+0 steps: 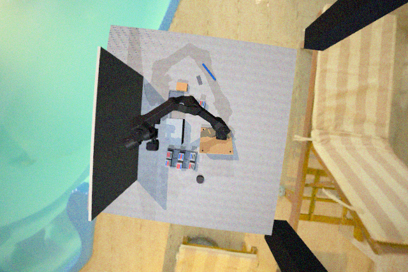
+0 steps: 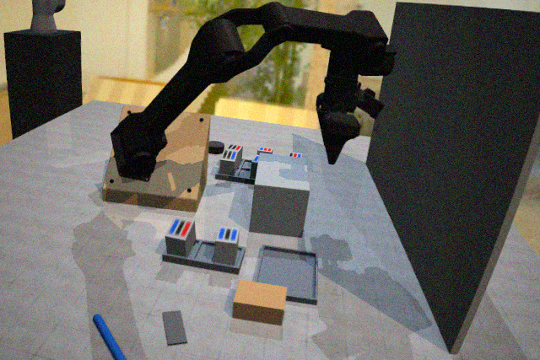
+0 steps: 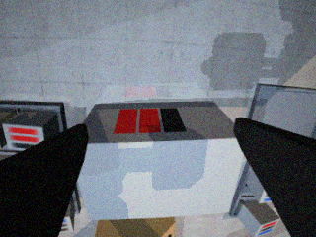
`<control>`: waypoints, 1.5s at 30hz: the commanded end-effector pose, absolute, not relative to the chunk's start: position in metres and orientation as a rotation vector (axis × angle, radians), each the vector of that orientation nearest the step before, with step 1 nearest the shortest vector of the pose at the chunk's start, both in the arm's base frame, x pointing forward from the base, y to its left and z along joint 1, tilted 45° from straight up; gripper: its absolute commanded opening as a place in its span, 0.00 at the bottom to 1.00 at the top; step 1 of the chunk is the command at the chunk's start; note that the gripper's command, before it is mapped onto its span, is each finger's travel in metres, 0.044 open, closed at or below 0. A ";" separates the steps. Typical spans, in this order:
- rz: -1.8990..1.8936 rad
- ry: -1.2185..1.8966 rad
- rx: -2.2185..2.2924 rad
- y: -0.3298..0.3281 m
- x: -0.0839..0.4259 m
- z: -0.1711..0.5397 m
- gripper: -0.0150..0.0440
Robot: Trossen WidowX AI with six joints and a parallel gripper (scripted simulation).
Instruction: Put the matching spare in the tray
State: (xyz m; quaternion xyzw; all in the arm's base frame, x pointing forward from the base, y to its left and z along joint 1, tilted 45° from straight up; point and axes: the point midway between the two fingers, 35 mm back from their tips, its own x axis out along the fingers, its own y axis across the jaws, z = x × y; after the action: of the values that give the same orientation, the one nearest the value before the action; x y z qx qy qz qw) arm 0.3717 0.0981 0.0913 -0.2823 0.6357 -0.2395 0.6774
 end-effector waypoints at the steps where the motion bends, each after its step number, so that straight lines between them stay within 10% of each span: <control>1: -0.557 1.423 -0.644 0.096 0.371 0.091 1.00; 39: 0.621 1.676 -1.735 0.202 0.307 -0.021 1.00; 45: 0.619 1.675 -1.736 0.178 0.313 -0.045 0.76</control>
State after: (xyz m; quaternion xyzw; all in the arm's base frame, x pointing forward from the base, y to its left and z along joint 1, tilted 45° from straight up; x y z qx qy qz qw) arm 0.3112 0.1948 -0.0316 -0.6596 0.6342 0.2352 0.3278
